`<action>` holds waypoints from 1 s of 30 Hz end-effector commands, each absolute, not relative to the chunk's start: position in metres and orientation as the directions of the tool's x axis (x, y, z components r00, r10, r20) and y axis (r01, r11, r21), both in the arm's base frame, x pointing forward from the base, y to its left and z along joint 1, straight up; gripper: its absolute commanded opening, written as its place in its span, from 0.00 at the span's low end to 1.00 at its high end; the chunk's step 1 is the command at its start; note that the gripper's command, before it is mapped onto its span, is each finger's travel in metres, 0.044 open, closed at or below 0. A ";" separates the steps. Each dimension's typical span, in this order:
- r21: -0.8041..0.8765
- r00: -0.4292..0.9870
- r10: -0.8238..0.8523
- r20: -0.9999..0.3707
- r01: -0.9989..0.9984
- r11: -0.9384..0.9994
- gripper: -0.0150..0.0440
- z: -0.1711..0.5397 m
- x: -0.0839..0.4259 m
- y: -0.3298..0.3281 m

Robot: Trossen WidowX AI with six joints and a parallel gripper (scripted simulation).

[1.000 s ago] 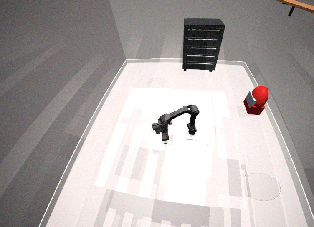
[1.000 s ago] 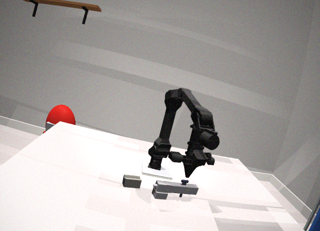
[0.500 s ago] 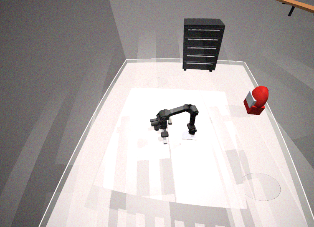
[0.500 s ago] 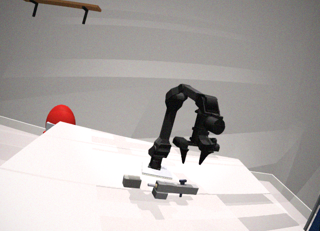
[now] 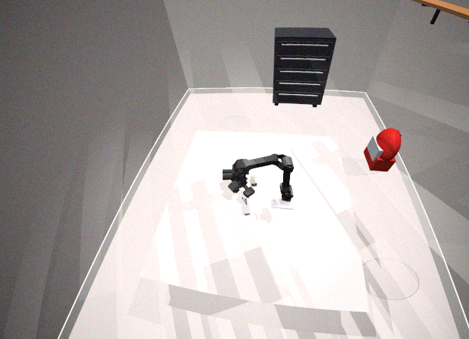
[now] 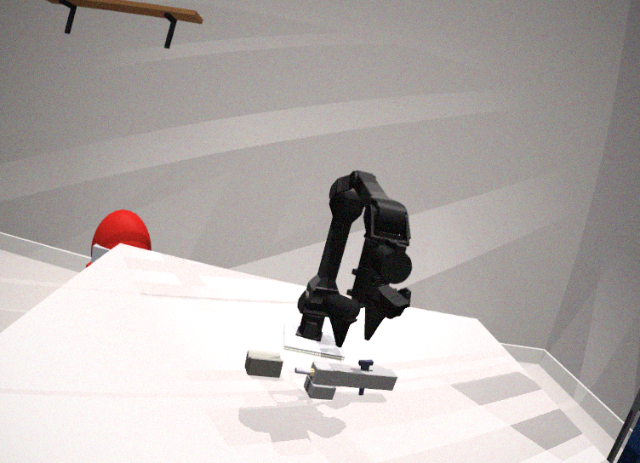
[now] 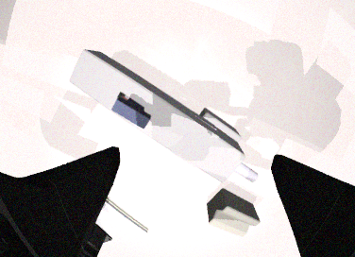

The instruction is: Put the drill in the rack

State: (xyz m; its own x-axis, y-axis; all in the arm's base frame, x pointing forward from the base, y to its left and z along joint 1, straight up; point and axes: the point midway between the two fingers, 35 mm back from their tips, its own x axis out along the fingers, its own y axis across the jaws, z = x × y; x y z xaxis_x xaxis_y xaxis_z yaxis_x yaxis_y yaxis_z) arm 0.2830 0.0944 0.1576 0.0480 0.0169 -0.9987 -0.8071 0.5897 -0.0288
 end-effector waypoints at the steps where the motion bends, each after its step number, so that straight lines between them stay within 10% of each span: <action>1: -0.034 0.034 0.002 -0.999 -0.998 0.052 1.00 0.121 0.304 0.038; 12: -0.026 0.029 -0.002 -1.000 -0.927 -0.374 1.00 0.098 0.310 -0.003; 30: -0.026 0.029 -0.002 -1.000 -0.923 -0.384 1.00 0.097 0.310 -0.004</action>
State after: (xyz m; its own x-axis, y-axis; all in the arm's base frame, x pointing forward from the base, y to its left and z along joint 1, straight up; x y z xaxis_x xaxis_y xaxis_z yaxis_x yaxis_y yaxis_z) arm 0.3099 -0.0019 0.0996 0.0309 0.0010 -0.9995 -0.9306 -0.3649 -0.0292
